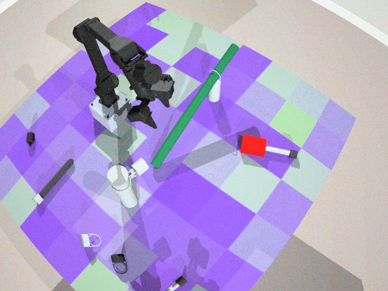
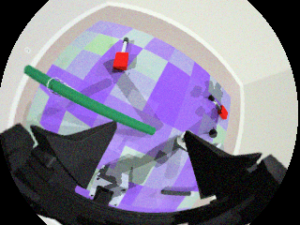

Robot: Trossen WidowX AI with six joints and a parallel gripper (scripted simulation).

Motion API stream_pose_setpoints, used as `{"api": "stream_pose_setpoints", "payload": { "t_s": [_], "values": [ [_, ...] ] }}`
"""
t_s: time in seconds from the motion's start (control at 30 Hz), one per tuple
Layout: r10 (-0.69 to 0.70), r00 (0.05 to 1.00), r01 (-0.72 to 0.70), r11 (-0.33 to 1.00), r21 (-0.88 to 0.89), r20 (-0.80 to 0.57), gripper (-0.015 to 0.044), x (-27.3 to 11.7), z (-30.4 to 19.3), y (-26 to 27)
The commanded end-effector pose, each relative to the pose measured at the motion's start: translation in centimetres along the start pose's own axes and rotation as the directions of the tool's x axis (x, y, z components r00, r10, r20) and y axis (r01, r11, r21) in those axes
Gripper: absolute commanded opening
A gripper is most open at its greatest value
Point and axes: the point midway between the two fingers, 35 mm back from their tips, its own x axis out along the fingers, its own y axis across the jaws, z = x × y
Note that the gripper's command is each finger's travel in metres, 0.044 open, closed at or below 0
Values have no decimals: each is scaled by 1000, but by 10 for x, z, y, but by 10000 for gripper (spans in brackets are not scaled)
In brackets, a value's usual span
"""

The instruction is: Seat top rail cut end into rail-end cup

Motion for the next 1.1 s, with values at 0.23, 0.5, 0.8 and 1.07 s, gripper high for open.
{"api": "stream_pose_setpoints", "payload": {
  "t_s": [0.23, 0.5, 0.8, 1.07],
  "values": [
    [-54, 998, 16, 648, -762, -26, 440, 17, -36, -88],
    [-73, 997, 5, 442, -897, -30, 440, 18, -51, -113],
    [-73, 997, 5, 442, -897, -30, 440, 18, -51, -113],
    [-73, 997, 5, 442, -897, -30, 440, 18, -51, -113]
  ]
}}
